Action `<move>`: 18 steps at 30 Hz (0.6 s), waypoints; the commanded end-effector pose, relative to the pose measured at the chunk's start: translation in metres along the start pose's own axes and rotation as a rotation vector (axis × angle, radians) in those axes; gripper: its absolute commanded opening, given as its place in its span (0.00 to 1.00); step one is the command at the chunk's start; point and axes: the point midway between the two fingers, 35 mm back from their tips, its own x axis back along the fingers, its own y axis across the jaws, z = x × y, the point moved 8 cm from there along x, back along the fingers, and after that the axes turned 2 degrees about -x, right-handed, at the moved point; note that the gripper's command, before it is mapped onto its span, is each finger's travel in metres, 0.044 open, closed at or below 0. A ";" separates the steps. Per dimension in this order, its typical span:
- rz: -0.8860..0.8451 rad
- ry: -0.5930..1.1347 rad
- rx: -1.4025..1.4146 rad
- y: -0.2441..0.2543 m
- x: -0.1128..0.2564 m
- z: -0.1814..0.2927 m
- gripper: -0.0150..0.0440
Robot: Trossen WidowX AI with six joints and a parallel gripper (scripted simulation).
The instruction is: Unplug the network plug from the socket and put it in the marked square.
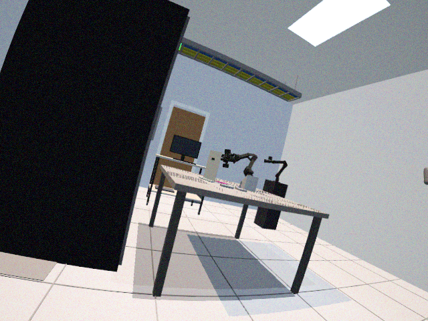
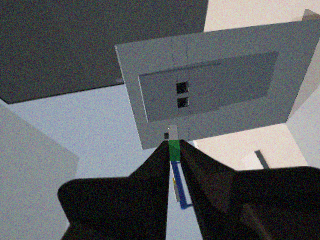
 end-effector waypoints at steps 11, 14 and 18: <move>0.257 -0.176 -0.201 -0.030 -0.005 0.010 0.25; 0.307 -0.223 -0.238 -0.036 -0.005 0.011 0.25; 0.370 -0.289 -0.285 -0.043 -0.004 0.014 0.25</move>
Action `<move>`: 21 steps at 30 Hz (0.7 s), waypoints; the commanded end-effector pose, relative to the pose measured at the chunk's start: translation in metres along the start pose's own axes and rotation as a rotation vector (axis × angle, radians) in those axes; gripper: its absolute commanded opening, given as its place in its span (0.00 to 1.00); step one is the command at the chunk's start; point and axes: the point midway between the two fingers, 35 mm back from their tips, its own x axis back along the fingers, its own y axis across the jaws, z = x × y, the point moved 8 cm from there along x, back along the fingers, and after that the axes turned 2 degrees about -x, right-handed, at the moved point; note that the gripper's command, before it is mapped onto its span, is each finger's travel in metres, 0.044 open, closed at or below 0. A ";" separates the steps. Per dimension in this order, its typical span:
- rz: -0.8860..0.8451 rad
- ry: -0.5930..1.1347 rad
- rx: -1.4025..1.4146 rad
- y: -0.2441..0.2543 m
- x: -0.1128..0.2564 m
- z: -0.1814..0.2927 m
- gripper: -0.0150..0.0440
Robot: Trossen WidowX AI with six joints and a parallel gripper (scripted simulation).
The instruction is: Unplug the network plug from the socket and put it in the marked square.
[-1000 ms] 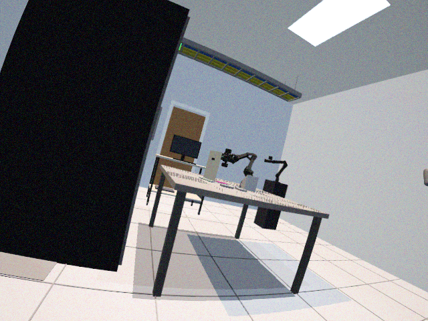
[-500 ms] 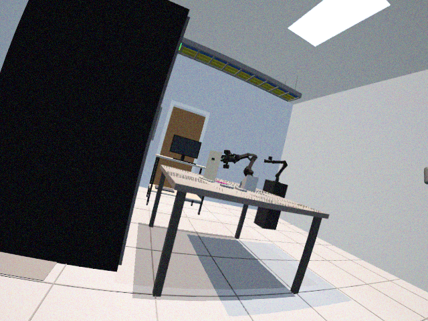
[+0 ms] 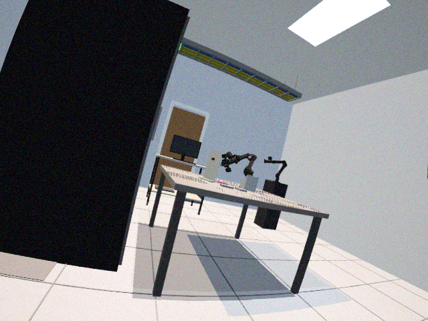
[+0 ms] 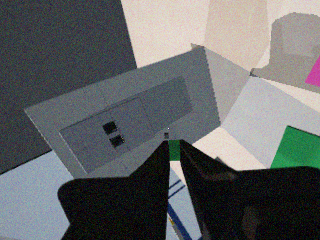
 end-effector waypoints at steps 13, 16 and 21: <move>0.212 -0.289 -0.179 -0.033 -0.001 0.003 0.25; 0.241 -0.350 -0.207 -0.038 0.000 0.003 0.25; 0.280 -0.458 -0.249 -0.047 0.003 0.003 0.25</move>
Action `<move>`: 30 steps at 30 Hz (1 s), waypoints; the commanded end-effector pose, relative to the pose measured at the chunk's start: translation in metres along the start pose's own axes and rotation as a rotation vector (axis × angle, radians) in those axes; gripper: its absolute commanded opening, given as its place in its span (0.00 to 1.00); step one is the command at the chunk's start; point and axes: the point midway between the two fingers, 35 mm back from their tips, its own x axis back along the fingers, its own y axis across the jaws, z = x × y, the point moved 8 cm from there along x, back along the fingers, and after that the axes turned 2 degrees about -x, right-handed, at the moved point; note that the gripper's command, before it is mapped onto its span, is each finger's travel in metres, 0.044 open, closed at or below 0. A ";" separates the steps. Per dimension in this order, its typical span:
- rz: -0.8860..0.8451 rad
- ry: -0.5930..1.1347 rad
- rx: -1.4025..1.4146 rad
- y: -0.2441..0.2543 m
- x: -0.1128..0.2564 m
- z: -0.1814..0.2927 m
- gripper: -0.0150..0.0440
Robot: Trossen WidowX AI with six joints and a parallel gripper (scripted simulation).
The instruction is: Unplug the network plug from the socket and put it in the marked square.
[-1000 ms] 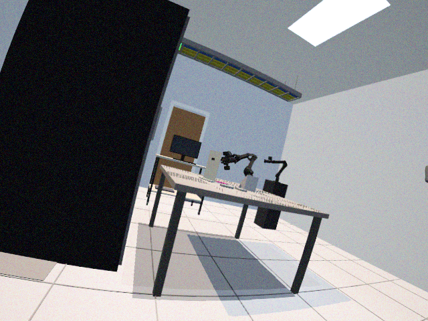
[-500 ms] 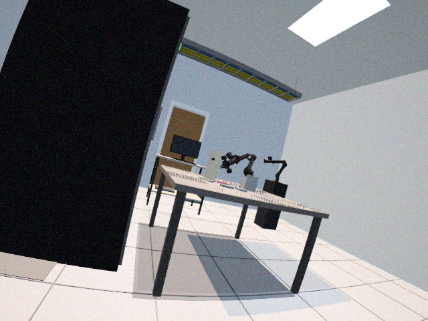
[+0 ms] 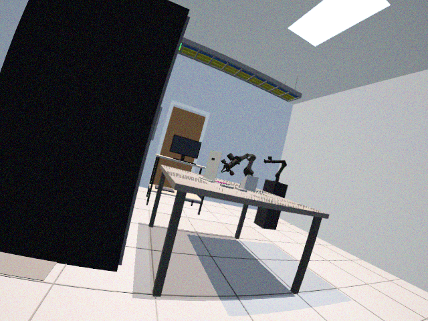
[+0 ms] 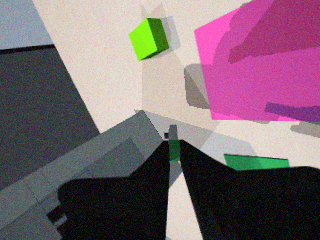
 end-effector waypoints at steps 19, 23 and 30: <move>0.068 -0.335 -0.135 -0.028 0.003 -0.008 0.25; 0.070 -0.334 -0.136 -0.030 -0.001 -0.008 0.25; 0.072 -0.333 -0.138 -0.034 -0.007 -0.008 0.25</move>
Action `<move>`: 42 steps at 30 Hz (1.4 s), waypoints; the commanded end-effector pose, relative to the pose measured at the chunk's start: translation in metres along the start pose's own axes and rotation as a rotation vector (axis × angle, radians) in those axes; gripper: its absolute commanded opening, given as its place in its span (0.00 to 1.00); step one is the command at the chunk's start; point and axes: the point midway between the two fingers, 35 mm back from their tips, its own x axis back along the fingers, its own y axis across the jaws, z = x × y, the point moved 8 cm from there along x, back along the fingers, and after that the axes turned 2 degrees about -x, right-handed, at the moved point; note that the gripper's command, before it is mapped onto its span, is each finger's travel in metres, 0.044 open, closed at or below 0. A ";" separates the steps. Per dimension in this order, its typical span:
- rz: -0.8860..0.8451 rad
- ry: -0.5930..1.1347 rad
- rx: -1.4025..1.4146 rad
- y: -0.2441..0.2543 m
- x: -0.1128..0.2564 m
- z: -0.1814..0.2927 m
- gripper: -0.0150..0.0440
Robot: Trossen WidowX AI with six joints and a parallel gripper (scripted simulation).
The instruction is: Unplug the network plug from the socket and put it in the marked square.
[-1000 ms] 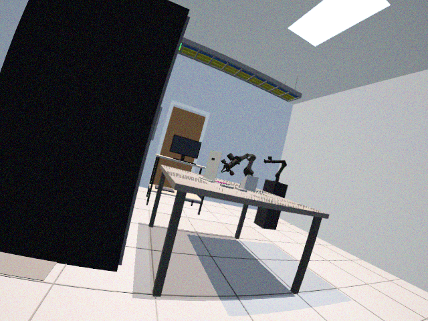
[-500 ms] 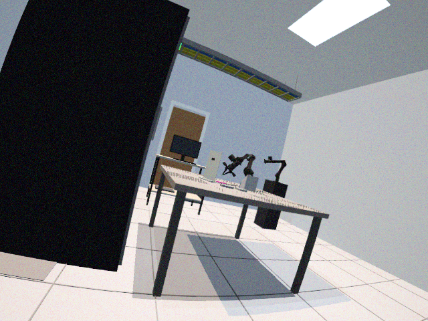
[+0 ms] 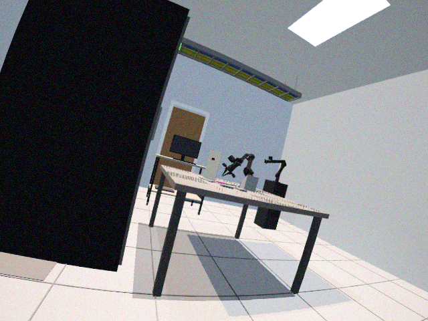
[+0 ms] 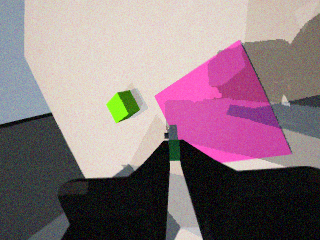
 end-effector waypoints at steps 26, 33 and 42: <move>0.009 0.005 0.009 -0.017 -0.024 0.002 0.25; 0.007 0.004 0.009 -0.021 -0.029 0.001 0.25; 0.004 0.002 0.010 -0.026 -0.035 -0.001 0.25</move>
